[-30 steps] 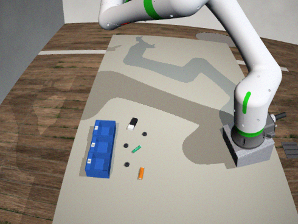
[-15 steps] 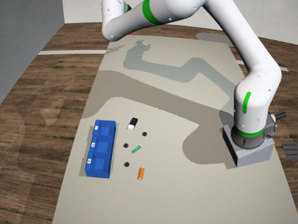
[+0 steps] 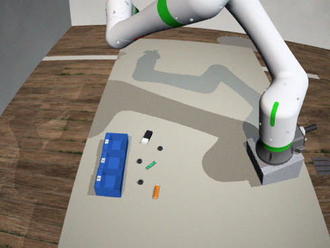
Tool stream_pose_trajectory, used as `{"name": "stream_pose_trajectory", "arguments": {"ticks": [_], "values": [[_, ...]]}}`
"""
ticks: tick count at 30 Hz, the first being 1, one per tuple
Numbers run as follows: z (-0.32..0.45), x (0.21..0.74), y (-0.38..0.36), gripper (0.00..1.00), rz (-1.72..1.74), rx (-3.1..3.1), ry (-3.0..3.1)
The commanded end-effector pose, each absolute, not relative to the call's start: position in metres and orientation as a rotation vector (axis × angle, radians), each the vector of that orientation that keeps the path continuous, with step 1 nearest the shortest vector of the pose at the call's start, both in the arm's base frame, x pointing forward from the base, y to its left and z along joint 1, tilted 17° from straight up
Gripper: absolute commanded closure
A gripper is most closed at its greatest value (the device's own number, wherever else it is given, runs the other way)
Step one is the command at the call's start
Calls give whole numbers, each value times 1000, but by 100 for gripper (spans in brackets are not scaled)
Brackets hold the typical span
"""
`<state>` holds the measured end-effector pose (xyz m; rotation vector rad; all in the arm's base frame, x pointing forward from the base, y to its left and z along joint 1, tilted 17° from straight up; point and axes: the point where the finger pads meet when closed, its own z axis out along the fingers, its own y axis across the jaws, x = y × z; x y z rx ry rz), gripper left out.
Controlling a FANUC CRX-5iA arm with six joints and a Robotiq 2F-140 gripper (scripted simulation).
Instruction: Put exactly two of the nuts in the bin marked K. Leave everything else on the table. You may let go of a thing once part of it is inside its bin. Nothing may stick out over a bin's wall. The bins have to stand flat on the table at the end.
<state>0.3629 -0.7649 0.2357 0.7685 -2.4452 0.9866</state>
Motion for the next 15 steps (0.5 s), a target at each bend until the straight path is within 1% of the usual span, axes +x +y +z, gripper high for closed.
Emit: {"name": "stream_pose_trajectory", "arguments": {"ticks": [1,9,15], "values": [[241,373,-747,95,952,889,-2423],[249,390,-717,95,922,1008,-2395],[257,409,-680,95,893,1129,-2361]]}}
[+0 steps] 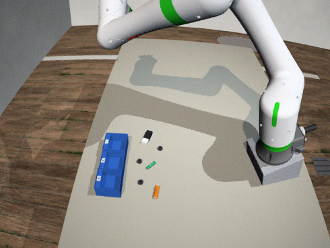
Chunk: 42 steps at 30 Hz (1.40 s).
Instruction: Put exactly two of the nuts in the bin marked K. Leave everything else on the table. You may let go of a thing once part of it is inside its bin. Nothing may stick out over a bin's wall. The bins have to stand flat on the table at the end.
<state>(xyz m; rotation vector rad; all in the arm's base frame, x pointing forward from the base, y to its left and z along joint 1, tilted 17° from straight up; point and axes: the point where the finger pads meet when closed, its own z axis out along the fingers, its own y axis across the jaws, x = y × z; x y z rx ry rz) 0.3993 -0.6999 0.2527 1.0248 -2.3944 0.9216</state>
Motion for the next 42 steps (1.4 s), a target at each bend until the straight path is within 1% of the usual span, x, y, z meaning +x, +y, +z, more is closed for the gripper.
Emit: {"name": "stream_pose_trajectory", "arguments": {"ticks": [1,3,7,11,13,15,17,21,28,33,35,39,42], "values": [[258,412,-672,95,893,1129,-2361],[258,413,-672,95,893,1129,-2361],[263,425,-641,95,863,1251,-2321],[263,426,-641,95,863,1251,-2321],[266,431,-625,95,834,1375,-2275],[268,437,-610,95,834,1375,-2275],[268,437,-609,95,834,1375,-2275],[271,447,-578,95,805,1499,-2222],[273,453,-553,95,776,1623,-2163],[276,462,-513,95,748,1747,-2095],[276,462,-513,95,748,1747,-2095],[277,468,-480,95,721,1871,-2020],[278,469,-472,95,709,1930,-1981]]}}
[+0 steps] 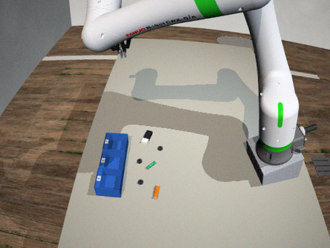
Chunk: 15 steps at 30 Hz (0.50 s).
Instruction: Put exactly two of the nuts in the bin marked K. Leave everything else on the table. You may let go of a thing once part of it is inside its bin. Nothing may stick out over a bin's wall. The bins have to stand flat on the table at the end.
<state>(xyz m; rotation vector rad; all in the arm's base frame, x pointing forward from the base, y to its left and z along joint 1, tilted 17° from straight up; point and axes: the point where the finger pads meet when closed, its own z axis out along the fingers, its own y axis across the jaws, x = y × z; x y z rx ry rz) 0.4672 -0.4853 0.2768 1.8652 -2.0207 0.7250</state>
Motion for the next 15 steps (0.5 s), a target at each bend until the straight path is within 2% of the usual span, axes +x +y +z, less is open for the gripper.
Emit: {"name": "stream_pose_trajectory", "arguments": {"ticks": [1,15], "values": [[278,470,-463,95,696,1988,-1941],[278,474,-389,95,645,2234,-1744]]}}
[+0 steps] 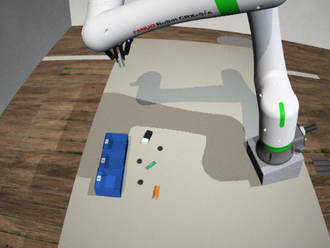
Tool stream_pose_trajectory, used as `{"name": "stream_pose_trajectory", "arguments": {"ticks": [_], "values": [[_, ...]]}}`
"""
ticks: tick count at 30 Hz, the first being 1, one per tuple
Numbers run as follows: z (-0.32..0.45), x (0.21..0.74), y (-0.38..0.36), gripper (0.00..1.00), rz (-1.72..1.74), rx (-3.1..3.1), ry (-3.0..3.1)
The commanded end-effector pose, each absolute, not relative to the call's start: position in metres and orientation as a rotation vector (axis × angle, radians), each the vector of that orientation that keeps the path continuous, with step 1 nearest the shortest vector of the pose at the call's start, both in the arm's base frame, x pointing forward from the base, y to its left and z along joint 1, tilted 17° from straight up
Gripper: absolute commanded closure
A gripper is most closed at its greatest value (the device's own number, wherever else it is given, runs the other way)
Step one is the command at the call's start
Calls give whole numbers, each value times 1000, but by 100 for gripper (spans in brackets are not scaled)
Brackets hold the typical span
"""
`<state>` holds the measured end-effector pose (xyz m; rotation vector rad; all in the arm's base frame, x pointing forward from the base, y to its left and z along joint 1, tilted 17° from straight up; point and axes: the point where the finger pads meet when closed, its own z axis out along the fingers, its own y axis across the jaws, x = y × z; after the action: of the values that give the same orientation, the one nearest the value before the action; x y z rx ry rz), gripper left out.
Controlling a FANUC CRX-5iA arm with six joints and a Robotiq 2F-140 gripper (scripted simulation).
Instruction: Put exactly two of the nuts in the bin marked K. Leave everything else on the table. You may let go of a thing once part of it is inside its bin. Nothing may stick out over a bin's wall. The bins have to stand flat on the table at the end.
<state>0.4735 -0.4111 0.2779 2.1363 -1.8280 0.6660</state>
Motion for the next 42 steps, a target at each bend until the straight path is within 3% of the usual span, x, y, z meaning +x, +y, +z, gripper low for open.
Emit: {"name": "stream_pose_trajectory", "arguments": {"ticks": [1,42], "values": [[278,474,-381,95,645,2234,-1744],[265,446,-191,95,524,2860,-952]]}}
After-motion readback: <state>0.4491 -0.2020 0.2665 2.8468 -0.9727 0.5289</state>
